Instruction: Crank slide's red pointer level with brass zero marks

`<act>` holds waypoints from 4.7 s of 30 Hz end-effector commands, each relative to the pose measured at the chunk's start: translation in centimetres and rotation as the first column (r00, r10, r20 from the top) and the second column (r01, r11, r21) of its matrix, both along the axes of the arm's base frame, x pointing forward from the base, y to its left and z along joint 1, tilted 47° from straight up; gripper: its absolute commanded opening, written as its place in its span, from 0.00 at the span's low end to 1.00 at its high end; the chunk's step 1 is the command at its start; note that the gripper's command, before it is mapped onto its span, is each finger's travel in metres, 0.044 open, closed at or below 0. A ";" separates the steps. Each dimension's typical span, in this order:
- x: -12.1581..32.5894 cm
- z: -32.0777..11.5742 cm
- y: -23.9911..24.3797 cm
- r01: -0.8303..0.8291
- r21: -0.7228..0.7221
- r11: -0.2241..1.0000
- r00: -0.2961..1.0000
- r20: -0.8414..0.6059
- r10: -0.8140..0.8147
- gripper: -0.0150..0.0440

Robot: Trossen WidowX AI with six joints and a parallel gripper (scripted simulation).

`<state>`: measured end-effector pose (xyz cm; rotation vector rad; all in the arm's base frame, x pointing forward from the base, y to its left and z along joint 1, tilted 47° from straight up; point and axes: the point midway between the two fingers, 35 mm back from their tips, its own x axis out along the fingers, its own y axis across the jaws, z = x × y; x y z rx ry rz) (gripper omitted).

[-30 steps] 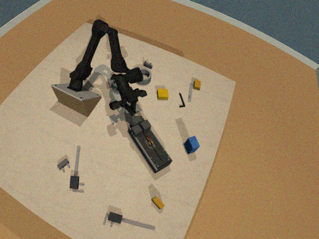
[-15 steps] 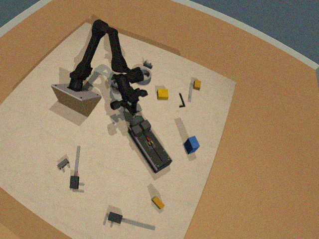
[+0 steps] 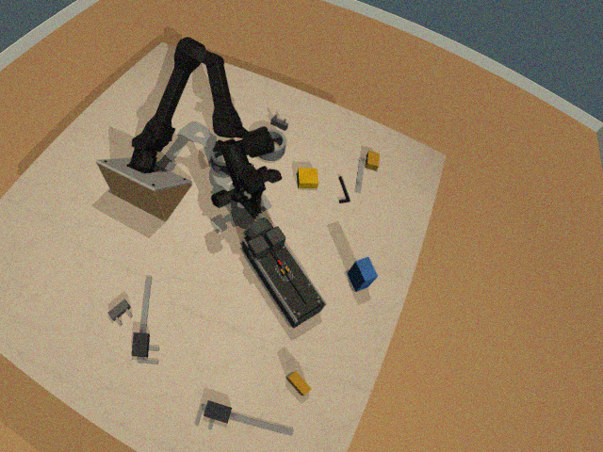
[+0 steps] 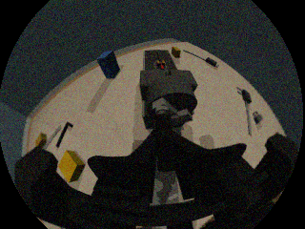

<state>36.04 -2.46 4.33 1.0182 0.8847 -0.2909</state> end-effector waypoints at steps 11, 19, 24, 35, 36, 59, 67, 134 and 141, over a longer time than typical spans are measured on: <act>0.9 -0.3 1.8 -0.013 0.007 1.000 1.000 0.007 0.013 0.25; 1.0 -1.0 2.6 -0.013 0.008 1.000 1.000 0.007 0.013 0.25; 0.9 -1.1 2.6 -0.013 0.008 1.000 1.000 0.007 0.013 0.25; 0.9 -1.2 2.6 -0.013 0.008 1.000 1.000 0.007 0.013 0.25; 0.9 -1.2 2.6 -0.013 0.008 1.000 1.000 0.007 0.013 0.25; 0.9 -1.1 2.5 -0.014 0.003 1.000 1.000 0.008 0.014 0.25; 0.9 -1.1 2.5 -0.014 0.003 1.000 1.000 0.008 0.014 0.61; 6.4 -0.5 -17.3 -0.366 -0.083 0.927 0.897 0.234 0.375 1.00; 6.9 -2.7 -15.2 -0.367 -0.083 0.926 0.896 0.236 0.376 1.00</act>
